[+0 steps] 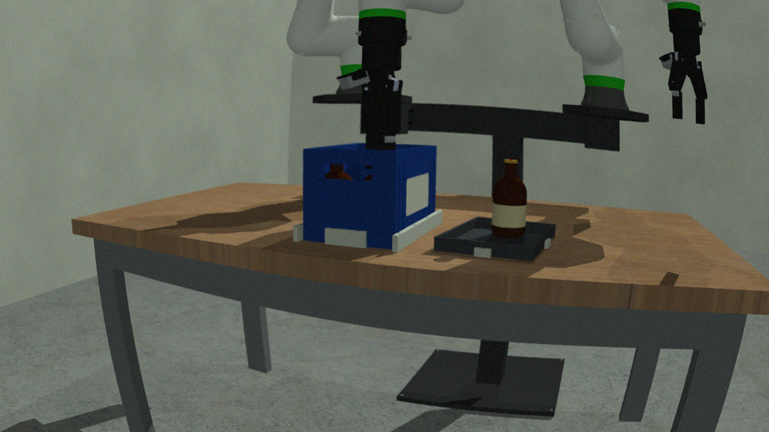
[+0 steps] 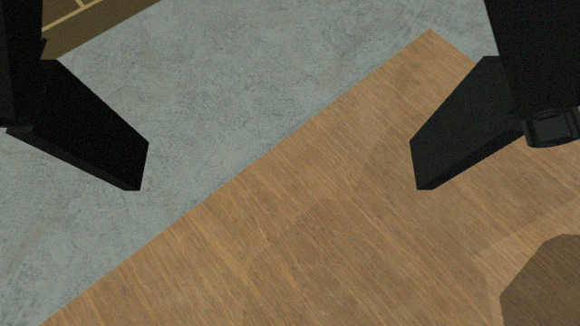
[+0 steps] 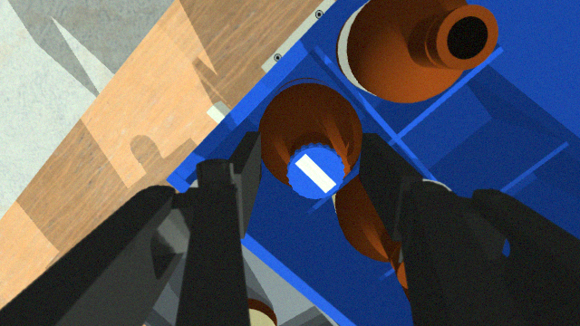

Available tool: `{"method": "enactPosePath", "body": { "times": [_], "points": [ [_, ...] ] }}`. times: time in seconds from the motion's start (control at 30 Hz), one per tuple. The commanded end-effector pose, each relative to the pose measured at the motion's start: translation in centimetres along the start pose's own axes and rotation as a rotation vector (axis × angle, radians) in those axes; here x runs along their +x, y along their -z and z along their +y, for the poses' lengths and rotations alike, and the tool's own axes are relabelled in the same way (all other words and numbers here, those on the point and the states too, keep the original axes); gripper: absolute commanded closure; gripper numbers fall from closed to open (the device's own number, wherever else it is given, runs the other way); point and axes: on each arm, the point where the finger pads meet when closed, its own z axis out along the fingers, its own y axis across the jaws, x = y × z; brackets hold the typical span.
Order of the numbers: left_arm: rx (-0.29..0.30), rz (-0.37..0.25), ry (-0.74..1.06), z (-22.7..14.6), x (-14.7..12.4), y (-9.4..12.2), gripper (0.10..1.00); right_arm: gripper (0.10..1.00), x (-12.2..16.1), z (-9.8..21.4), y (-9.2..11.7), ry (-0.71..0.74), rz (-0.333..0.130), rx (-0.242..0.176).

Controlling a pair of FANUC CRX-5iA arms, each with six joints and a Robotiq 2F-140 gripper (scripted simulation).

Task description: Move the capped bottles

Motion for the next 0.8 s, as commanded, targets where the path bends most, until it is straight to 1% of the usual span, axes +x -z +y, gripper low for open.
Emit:
{"method": "enactPosePath", "body": {
  "times": [0.0, 0.6, 0.63, 0.77],
  "points": [
    [0.000, -0.001, 0.000, 0.01, -0.06, 0.05, 0.098, 0.656, 0.02, -0.08, -0.19, 0.000, 0.001, 0.002],
    [0.000, -0.001, 0.000, 0.01, -0.06, 0.05, 0.098, 0.656, 0.02, -0.07, -0.38, 0.000, 0.001, 0.002],
    [0.000, -0.001, 0.000, 0.01, -0.06, 0.05, 0.098, 0.999, 0.02, -0.07, -0.38, 0.000, 0.001, 0.002],
    [0.000, -0.001, 0.000, 0.01, -0.06, 0.05, 0.098, 0.999, 0.02, -0.07, -0.38, 0.000, 0.001, 0.002]
  ]
}}
